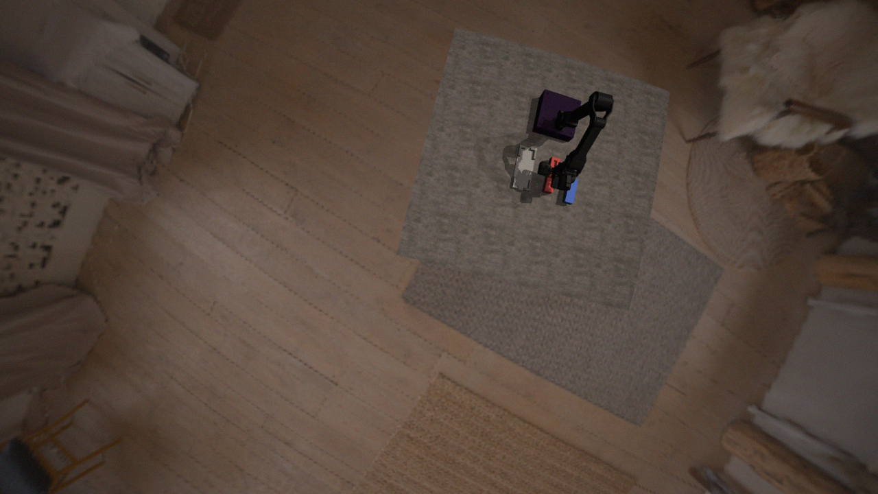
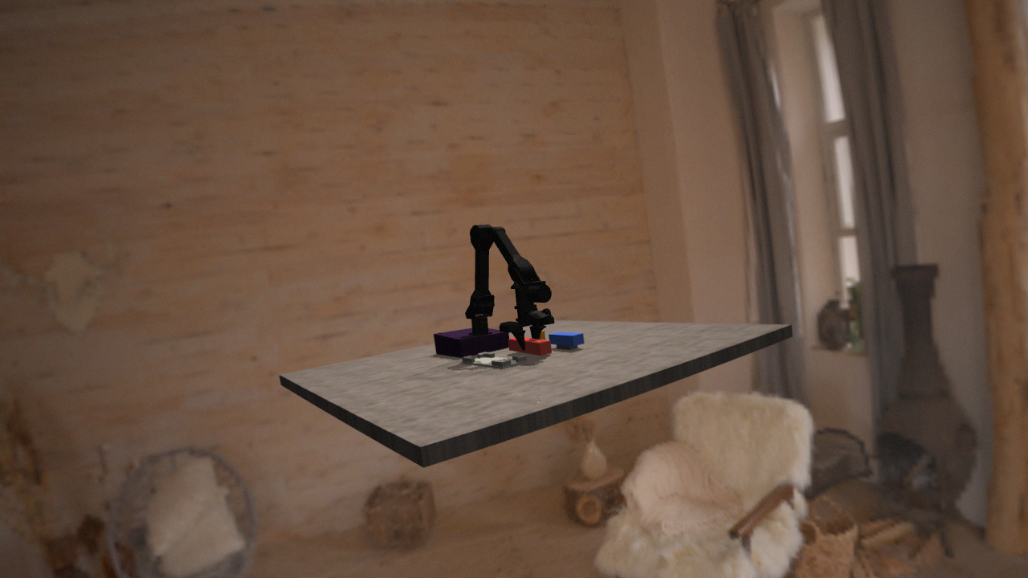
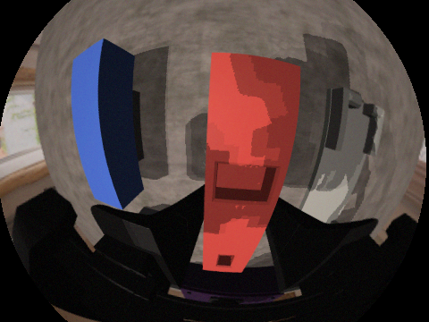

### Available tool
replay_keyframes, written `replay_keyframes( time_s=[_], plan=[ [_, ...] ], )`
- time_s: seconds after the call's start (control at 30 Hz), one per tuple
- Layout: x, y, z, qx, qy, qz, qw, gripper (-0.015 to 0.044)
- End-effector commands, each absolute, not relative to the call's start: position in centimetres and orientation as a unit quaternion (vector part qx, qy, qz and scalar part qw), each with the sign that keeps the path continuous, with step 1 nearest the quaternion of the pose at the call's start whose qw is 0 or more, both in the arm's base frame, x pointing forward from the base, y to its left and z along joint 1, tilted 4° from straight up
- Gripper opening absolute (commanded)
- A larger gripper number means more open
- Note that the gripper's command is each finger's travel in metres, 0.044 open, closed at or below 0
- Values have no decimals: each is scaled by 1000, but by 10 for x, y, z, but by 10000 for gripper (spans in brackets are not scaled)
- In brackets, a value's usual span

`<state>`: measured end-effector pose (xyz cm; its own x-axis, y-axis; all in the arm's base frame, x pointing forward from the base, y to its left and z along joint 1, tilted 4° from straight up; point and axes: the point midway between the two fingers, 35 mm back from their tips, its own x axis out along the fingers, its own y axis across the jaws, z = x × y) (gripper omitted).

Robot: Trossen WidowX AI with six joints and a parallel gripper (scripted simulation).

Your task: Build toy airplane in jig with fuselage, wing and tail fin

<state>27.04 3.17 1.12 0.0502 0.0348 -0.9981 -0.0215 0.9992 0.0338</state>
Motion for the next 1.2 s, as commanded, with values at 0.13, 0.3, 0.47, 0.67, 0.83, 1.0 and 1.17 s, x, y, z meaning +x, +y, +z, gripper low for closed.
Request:
replay_keyframes(
  time_s=[0.13,0.3,0.47,0.67,0.83,1.0,1.17],
  plan=[
    [279,32,42,7,677,21,736,0],
    [279,32,58,7,677,21,736,0],
    [278,31,73,7,677,21,736,0],
    [275,30,92,7,677,21,736,0],
    [271,29,107,7,677,21,736,0],
    [267,28,123,7,677,21,736,0],
    [264,28,130,7,677,21,735,0]
  ],
)
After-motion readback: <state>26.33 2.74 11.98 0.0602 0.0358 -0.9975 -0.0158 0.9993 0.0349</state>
